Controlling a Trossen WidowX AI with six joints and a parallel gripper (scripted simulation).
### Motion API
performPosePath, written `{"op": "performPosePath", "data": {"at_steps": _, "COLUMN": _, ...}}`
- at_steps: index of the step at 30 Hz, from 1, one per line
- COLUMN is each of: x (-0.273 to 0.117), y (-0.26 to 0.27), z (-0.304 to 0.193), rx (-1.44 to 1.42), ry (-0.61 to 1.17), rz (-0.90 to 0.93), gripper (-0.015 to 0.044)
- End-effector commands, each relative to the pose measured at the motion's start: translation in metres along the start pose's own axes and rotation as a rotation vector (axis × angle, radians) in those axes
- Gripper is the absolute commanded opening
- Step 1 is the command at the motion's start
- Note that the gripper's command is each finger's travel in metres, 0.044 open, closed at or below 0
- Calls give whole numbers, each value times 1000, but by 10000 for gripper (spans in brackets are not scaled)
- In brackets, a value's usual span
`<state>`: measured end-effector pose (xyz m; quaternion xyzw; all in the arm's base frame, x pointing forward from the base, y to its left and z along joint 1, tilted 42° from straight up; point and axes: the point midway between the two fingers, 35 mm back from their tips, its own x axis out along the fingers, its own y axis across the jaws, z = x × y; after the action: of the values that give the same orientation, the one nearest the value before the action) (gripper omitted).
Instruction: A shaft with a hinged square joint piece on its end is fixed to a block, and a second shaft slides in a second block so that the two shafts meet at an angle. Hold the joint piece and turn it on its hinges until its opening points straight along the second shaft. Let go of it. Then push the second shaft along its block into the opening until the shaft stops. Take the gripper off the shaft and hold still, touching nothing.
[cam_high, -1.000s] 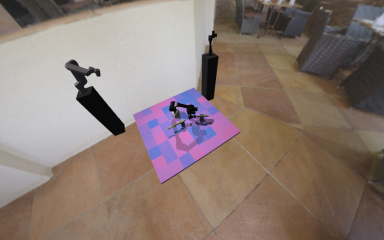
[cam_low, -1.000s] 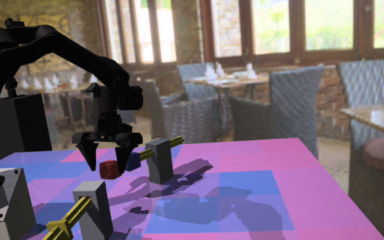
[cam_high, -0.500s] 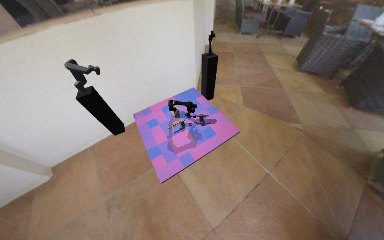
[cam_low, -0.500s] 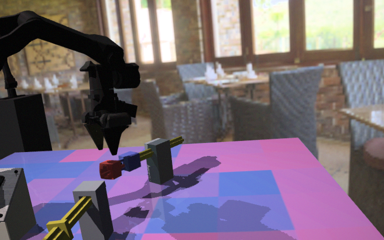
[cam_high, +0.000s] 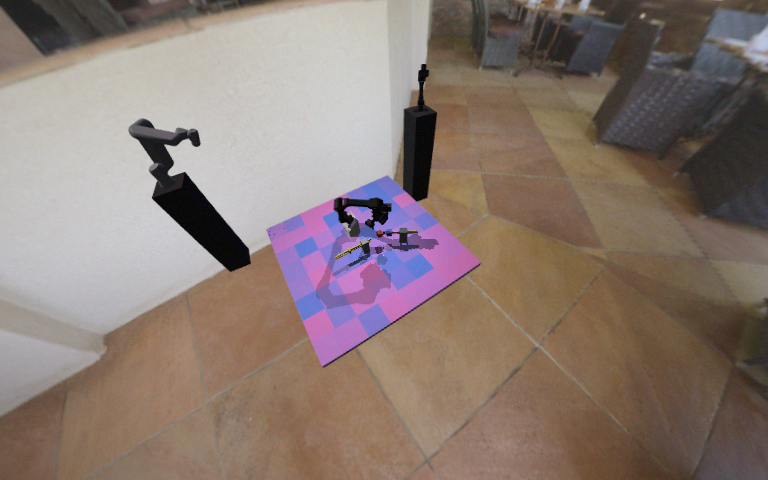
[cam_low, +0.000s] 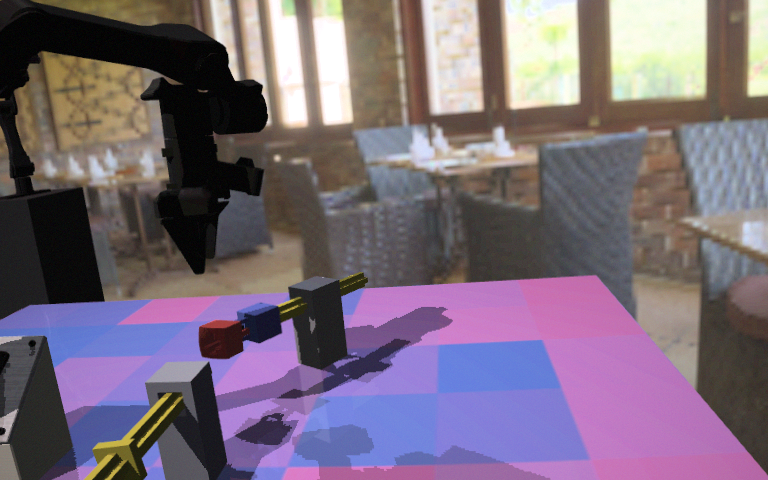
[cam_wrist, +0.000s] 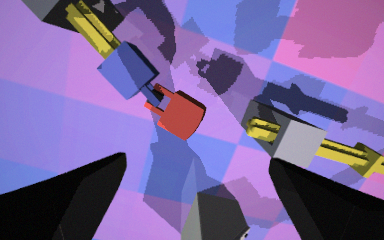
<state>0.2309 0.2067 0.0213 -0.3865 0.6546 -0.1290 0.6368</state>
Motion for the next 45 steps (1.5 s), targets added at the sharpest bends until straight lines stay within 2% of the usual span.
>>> {"op": "performPosePath", "data": {"at_steps": 1, "x": -15, "y": -2, "z": -3, "rx": 144, "ry": -6, "rz": 25, "gripper": 440}}
{"op": "performPosePath", "data": {"at_steps": 5, "x": -26, "y": -4, "z": -6, "rx": 252, "ry": -10, "rz": 42, "gripper": 440}}
{"op": "performPosePath", "data": {"at_steps": 12, "x": -26, "y": -5, "z": -6, "rx": 257, "ry": -10, "rz": 42, "gripper": 440}}
{"op": "performPosePath", "data": {"at_steps": 19, "x": 11, "y": -43, "z": -26, "rx": 258, "ry": -9, "rz": 35, "gripper": 440}}
{"op": "performPosePath", "data": {"at_steps": 25, "x": 12, "y": -44, "z": -27, "rx": 277, "ry": -8, "rz": 34, "gripper": 440}}
{"op": "performPosePath", "data": {"at_steps": 45, "x": 19, "y": -43, "z": -26, "rx": 847, "ry": 5, "rz": -2, "gripper": 440}}
